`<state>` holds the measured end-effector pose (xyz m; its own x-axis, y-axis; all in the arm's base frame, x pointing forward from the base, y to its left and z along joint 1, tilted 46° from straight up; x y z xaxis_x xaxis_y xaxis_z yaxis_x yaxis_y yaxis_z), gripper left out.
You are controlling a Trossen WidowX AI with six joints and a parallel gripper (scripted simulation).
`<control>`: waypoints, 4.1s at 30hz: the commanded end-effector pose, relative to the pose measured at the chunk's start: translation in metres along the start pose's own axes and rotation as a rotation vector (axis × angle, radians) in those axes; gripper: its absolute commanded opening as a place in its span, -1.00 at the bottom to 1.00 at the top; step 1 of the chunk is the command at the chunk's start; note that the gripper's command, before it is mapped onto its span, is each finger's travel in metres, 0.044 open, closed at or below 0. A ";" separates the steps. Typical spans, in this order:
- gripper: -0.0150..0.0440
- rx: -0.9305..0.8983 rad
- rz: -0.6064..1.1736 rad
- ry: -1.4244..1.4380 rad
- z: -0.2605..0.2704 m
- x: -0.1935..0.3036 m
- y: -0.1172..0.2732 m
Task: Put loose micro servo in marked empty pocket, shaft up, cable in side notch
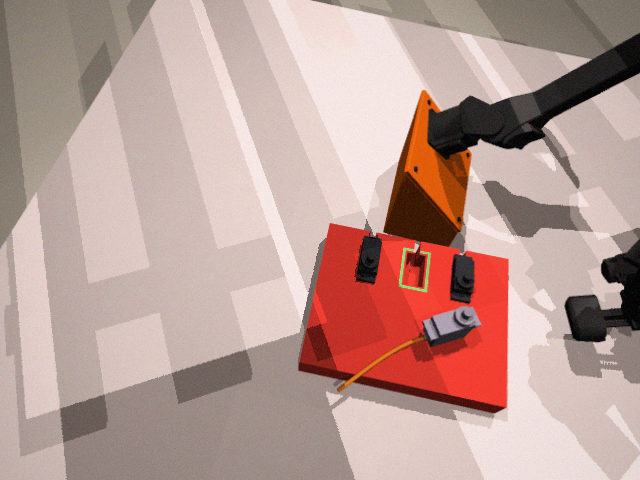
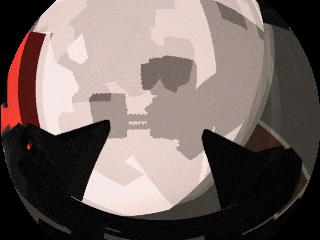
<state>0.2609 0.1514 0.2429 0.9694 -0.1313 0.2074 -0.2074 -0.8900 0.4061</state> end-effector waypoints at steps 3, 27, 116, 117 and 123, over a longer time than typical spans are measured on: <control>1.00 -0.084 0.043 -0.123 0.026 0.019 0.013; 1.00 -0.332 0.203 -0.735 0.141 0.064 0.100; -0.49 -0.350 0.137 -1.223 0.232 0.025 0.158; -0.49 -0.350 0.137 -1.223 0.235 0.024 0.160; -0.49 -0.351 0.138 -1.223 0.258 0.021 0.168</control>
<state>0.2811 -0.1047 0.0932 0.3887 -0.6896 -0.6111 -0.1549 -0.7027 0.6944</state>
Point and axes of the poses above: the point midway between the two fingers, 35 mm back from their tips, its own y axis back along the fingers, its own z axis across the jaws, x = y × z, the point moved 8 cm from there along y, back along the fingers, and after that the axes turned 1 degree about -y, right-handed, at the moved point
